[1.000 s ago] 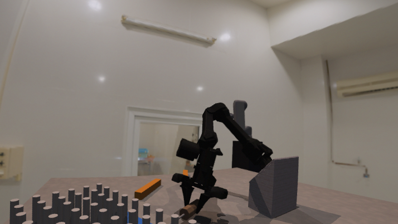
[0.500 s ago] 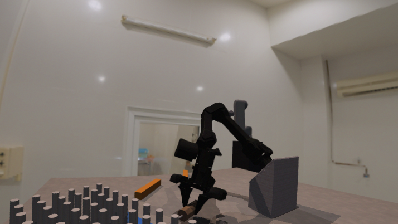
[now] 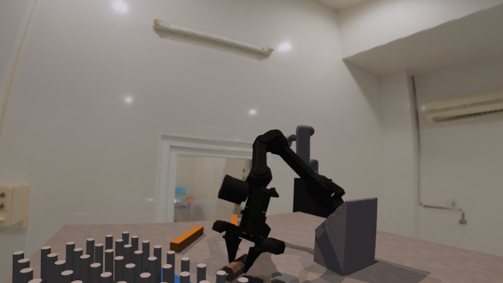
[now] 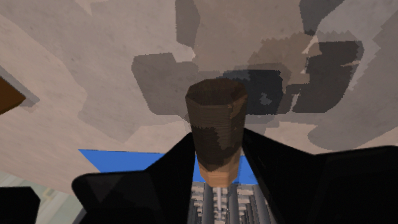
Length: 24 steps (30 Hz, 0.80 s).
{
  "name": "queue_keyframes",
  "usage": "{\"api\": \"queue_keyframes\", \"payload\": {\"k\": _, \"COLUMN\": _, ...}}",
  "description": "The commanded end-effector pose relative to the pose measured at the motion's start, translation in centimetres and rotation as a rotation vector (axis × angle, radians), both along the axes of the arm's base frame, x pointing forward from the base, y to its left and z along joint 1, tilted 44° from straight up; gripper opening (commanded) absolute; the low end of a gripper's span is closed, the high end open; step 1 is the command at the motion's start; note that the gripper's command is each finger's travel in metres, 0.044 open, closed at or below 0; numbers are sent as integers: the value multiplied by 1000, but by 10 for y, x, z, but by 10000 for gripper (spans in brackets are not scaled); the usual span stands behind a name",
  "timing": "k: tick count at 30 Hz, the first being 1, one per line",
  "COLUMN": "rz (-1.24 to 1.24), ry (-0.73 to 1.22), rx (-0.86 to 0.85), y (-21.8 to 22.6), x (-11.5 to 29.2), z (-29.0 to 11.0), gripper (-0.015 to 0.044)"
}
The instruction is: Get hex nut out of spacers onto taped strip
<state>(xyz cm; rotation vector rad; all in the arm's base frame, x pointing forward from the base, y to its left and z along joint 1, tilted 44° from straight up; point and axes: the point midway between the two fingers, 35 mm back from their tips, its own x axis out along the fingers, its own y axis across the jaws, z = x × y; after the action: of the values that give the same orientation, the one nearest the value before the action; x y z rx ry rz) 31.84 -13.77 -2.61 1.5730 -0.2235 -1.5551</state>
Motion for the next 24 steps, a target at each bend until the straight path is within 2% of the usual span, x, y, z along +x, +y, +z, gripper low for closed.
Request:
{"api": "queue_keyframes", "payload": {"k": 1, "rz": -5, "ry": -8, "rx": -1, "y": 0, "x": 4, "z": 0, "gripper": 0}}
{"api": "queue_keyframes", "payload": {"k": 24, "rz": -5, "ry": -9, "rx": 0, "y": 4, "x": 17, "z": -5, "gripper": 0}}
